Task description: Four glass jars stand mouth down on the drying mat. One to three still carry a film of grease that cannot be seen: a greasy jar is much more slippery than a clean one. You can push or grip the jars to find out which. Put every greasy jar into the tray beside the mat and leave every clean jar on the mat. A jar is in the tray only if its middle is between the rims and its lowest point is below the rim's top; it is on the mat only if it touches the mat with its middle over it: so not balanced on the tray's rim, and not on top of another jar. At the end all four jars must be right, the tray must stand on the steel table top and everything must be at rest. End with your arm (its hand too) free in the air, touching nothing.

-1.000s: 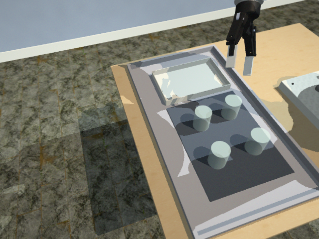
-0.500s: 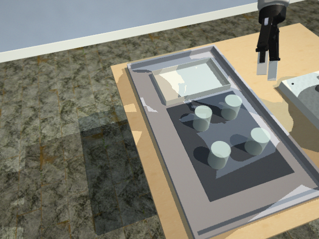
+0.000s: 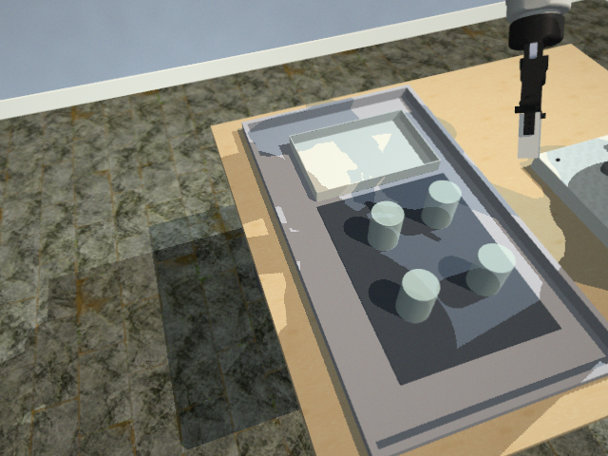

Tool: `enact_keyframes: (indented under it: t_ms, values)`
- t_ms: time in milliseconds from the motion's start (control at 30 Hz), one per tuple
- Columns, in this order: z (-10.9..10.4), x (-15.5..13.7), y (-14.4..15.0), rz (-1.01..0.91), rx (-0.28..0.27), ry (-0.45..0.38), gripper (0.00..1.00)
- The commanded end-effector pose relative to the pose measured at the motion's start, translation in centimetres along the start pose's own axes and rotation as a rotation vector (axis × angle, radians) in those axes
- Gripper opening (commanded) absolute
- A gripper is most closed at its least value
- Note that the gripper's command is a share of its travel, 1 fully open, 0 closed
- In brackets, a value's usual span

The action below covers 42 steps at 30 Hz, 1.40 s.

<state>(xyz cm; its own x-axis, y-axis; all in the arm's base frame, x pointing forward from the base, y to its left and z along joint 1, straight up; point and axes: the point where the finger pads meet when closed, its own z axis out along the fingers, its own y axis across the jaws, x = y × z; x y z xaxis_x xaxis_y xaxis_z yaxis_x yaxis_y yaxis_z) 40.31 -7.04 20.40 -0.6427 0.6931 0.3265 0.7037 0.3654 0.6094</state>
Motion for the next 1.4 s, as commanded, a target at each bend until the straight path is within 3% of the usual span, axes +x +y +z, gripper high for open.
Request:
enact_keyframes:
  t_ms: [0, 33, 67, 300, 333, 633, 667, 900, 933, 1233, 1267, 1367]
  values:
    - [0.1, -0.1, 0.0, -0.001, 0.005, 0.002, 1.00]
    - [0.1, -0.1, 0.0, -0.001, 0.005, 0.002, 1.00]
    - [0.5, -1.4, 1.3, -0.106, 0.112, -0.010, 1.00]
    - [0.5, -1.4, 1.3, -0.106, 0.112, -0.010, 1.00]
    - [0.9, -2.8, 2.6, -0.209, 0.214, -0.022, 1.00]
    - [0.9, -2.8, 2.6, -0.209, 0.214, -0.022, 1.00]
    - [1.4, -4.1, 3.9, -0.313, 0.321, -0.032, 1.00]
    - [1.4, -4.1, 3.9, -0.313, 0.321, -0.032, 1.00]
    - [1.8, -5.5, 5.2, -0.417, 0.425, -0.044, 1.00]
    - [1.8, -5.5, 5.2, -0.417, 0.425, -0.044, 1.00]
    - [2.3, -6.8, 6.5, -0.521, 0.532, -0.054, 1.00]
    - [2.3, -6.8, 6.5, -0.521, 0.532, -0.054, 1.00]
